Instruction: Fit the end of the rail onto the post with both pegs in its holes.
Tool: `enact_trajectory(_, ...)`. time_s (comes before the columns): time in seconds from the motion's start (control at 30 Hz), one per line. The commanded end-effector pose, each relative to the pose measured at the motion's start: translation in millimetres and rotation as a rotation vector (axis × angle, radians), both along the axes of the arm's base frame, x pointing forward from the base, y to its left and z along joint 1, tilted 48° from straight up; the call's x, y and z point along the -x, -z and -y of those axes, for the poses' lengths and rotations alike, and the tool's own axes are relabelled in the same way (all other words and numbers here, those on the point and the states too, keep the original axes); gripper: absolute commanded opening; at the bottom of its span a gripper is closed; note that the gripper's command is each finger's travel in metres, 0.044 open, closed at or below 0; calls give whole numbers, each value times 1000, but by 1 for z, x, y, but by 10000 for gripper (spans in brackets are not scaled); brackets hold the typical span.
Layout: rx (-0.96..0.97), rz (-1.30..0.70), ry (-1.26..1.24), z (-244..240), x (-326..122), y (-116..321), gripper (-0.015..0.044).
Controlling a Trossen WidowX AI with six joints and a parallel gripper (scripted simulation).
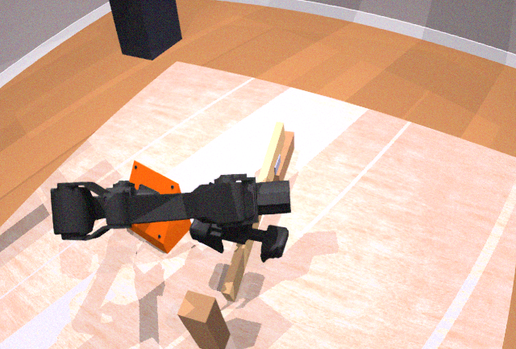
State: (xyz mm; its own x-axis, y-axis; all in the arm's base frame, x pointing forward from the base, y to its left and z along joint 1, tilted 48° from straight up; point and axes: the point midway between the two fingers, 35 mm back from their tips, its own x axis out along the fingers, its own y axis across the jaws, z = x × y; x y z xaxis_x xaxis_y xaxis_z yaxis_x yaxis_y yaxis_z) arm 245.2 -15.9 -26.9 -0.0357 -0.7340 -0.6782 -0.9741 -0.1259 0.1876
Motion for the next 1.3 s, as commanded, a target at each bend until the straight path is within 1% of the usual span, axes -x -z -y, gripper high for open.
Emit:
enact_trajectory(0.0, 6, -6, -1, 6, 2, 5, 440)
enact_trajectory(0.2, 8, -6, -1, 12, 3, 9, 440)
enact_trajectory(0.7, 8, -6, -1, 12, 3, 9, 46)
enact_trajectory(0.93, 8, -6, -1, 12, 3, 9, 0)
enact_trajectory(1.27, 8, -6, -1, 12, 3, 9, 0)
